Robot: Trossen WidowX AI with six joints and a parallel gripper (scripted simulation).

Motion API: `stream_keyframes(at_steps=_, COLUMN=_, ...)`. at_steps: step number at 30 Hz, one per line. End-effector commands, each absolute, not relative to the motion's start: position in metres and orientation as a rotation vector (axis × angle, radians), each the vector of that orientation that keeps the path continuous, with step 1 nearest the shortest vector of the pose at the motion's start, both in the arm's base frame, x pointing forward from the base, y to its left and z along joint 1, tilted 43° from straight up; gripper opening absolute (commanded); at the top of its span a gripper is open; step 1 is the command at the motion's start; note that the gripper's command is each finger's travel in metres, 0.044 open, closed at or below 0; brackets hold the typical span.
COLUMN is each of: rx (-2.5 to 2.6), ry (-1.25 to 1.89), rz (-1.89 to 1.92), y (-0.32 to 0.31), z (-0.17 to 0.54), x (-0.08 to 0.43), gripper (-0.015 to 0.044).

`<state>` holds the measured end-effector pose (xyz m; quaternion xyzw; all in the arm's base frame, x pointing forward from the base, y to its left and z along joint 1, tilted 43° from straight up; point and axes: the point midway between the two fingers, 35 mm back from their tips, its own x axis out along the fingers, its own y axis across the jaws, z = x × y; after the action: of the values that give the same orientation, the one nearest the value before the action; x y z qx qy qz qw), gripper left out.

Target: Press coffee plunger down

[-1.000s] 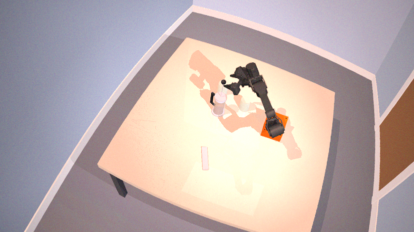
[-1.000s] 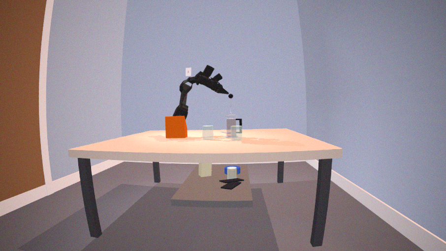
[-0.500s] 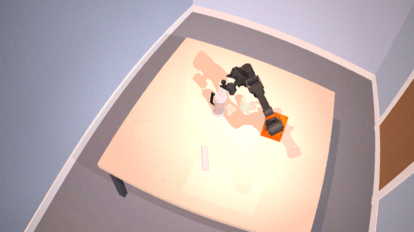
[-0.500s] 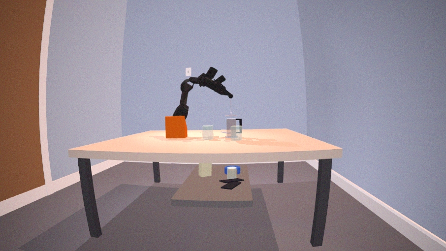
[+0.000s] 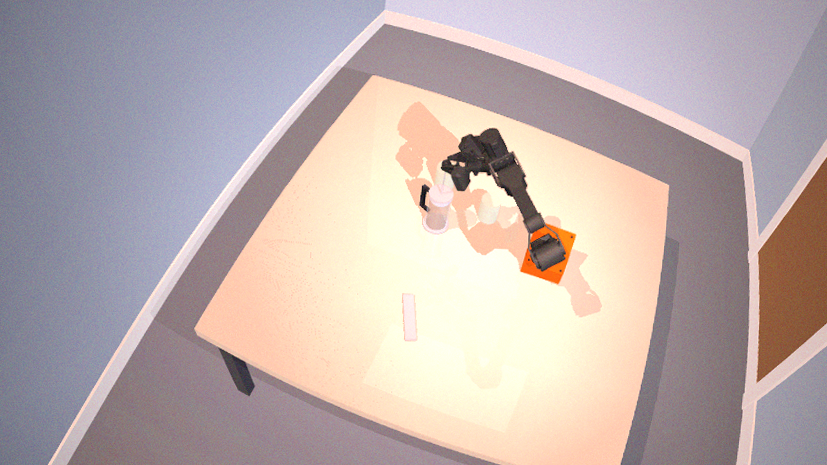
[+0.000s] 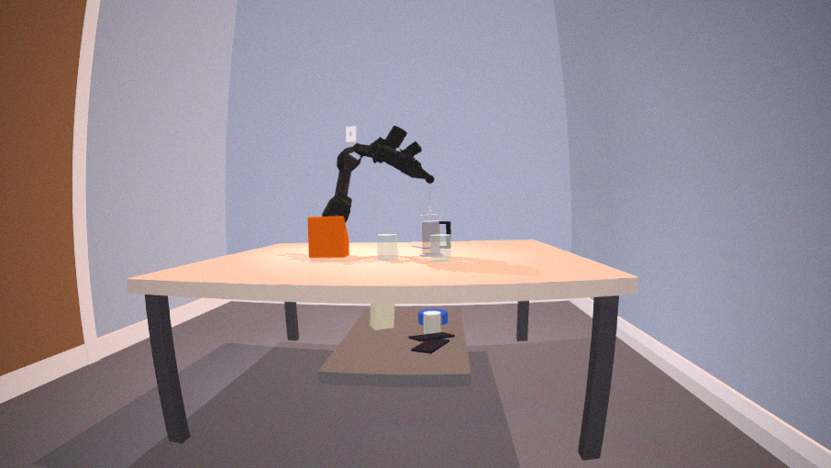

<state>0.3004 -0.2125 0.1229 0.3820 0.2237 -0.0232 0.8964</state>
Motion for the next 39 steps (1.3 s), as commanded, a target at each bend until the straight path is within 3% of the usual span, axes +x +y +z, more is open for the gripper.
stream_keyframes(at_steps=1, rx=0.797, ry=0.466, rz=-0.052, y=-0.212, z=0.121, x=0.3, gripper=0.0145)
stream_keyframes(at_steps=4, rx=0.797, ry=0.466, rz=-0.052, y=-0.212, z=0.121, x=0.3, gripper=0.0125)
stream_keyframes(at_steps=39, rx=0.794, ry=0.472, rz=-0.053, y=-0.188, z=0.086, x=0.311, gripper=0.0124)
